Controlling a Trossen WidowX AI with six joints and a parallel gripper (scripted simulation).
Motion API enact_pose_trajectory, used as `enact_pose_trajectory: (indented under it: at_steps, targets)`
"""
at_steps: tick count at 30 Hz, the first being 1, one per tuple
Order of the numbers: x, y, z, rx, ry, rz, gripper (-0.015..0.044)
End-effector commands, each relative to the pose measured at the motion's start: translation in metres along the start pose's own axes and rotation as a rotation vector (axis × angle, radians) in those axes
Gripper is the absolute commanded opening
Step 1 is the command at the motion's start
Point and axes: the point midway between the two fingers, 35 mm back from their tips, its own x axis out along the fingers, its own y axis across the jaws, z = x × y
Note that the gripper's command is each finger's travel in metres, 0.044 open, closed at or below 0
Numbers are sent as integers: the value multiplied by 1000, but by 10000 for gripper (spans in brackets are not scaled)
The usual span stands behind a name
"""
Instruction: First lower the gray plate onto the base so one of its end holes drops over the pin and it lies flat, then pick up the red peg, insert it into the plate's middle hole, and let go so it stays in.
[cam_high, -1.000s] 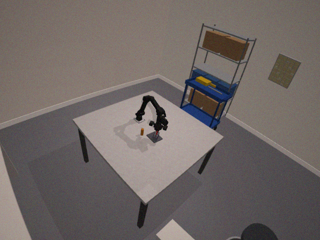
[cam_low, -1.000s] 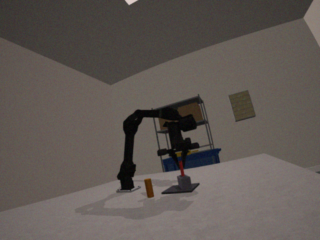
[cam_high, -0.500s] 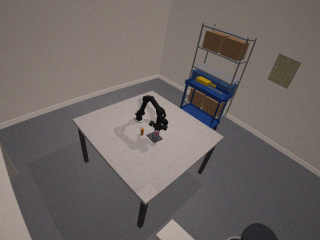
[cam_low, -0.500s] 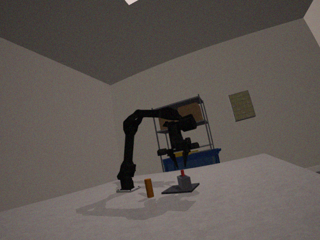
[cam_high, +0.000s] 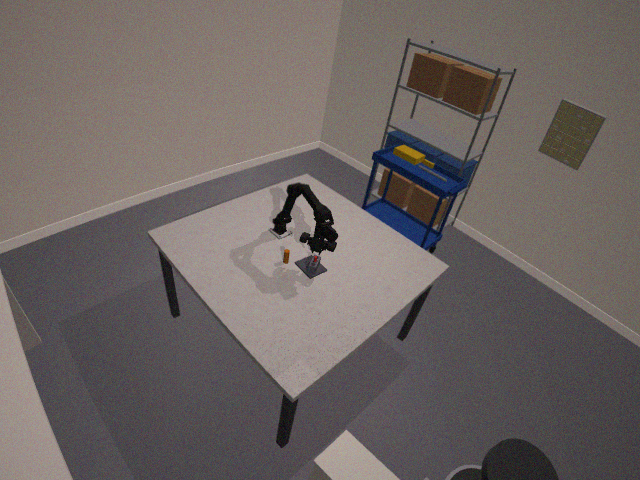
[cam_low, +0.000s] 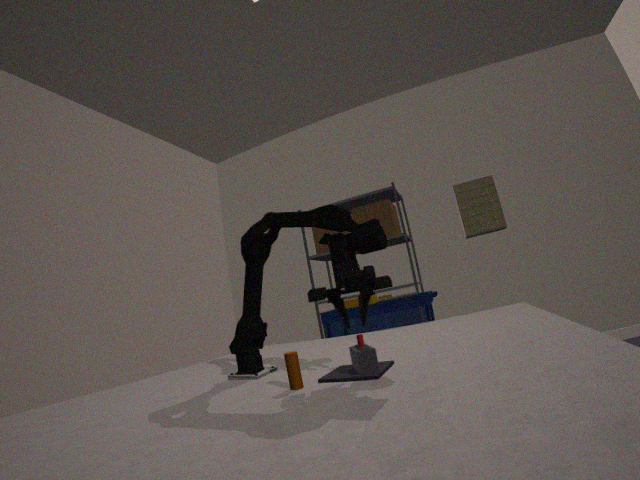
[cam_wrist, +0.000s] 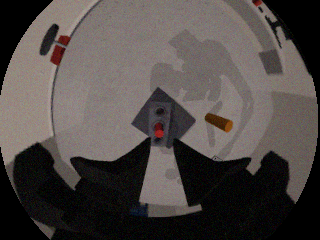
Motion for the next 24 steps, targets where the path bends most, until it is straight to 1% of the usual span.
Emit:
enact_pose_trajectory:
  at_steps: [1, 24]
  targets:
    - [-4, 0, 0, -3, 0, 5, 150]
    - [-19, -5, 0, -3, 0, 4, 150]
